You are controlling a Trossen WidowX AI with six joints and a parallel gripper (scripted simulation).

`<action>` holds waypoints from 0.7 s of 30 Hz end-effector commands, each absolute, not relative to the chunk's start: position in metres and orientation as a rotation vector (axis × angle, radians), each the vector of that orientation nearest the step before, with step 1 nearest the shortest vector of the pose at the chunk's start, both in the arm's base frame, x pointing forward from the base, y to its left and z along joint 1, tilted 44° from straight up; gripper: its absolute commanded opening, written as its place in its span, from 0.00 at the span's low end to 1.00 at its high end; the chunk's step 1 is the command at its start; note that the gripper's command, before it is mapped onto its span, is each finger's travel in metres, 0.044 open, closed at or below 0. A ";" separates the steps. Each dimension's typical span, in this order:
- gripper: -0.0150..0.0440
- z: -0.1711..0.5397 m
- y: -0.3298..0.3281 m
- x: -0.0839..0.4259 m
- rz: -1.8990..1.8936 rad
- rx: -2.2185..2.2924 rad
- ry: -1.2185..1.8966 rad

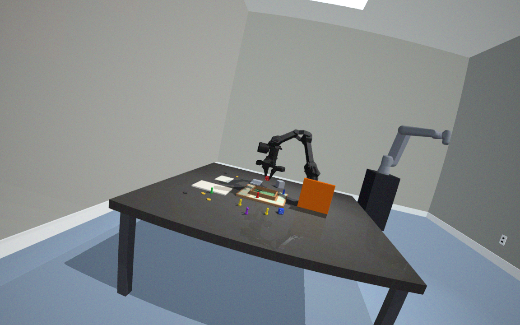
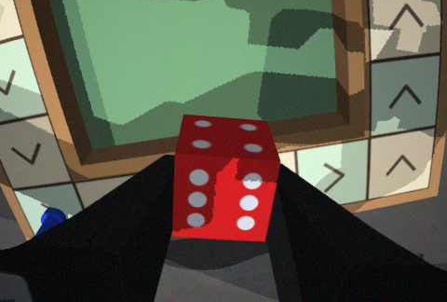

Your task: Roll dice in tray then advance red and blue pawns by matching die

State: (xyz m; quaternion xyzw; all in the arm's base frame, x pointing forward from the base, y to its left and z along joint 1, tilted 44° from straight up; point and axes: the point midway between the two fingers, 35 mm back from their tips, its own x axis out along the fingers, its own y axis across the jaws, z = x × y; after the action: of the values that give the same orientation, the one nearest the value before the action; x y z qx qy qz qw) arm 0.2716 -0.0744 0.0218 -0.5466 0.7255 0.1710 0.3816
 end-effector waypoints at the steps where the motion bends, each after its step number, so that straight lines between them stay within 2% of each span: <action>1: 0.25 0.000 -0.062 0.271 0.578 -1.486 1.862; 12: 0.25 -0.021 -0.048 0.269 0.726 -1.581 1.860; 21: 0.25 -0.028 -0.052 0.261 0.935 -1.343 1.744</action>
State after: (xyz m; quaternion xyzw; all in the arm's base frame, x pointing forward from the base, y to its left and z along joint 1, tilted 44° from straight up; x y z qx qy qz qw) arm 0.2625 -0.0512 -0.0285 -0.5432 0.6915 0.3362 0.3373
